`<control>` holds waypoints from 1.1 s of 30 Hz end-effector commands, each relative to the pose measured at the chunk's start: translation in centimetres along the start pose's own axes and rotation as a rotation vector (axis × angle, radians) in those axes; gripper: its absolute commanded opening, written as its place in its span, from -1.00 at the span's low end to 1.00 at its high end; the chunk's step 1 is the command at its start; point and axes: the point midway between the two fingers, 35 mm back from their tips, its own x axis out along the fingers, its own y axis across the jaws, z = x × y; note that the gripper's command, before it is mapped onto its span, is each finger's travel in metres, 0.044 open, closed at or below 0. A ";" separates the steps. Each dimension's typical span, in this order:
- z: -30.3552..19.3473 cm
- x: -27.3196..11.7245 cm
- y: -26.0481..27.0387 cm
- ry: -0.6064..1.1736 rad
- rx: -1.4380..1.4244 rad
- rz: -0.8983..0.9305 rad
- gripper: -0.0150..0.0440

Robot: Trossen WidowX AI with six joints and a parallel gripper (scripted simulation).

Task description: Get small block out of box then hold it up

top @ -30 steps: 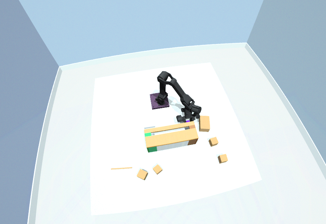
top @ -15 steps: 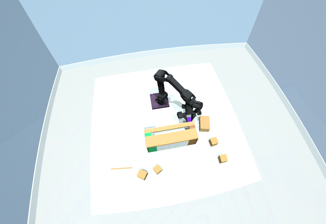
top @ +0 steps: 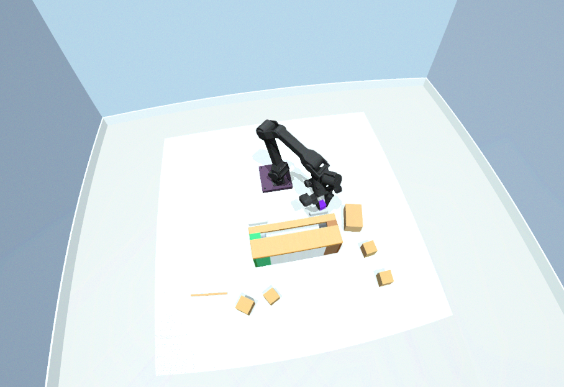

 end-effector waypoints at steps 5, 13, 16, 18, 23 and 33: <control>0.0 -3.9 1.5 0.043 -0.174 -0.080 -0.49; 0.4 -5.8 2.3 0.073 -0.266 -0.114 -0.49; 0.4 -5.8 2.3 0.073 -0.266 -0.114 -0.49; 0.4 -5.8 2.3 0.073 -0.266 -0.114 -0.49; 0.4 -5.8 2.3 0.073 -0.266 -0.114 -0.49; 0.4 -5.8 2.3 0.073 -0.266 -0.114 -0.49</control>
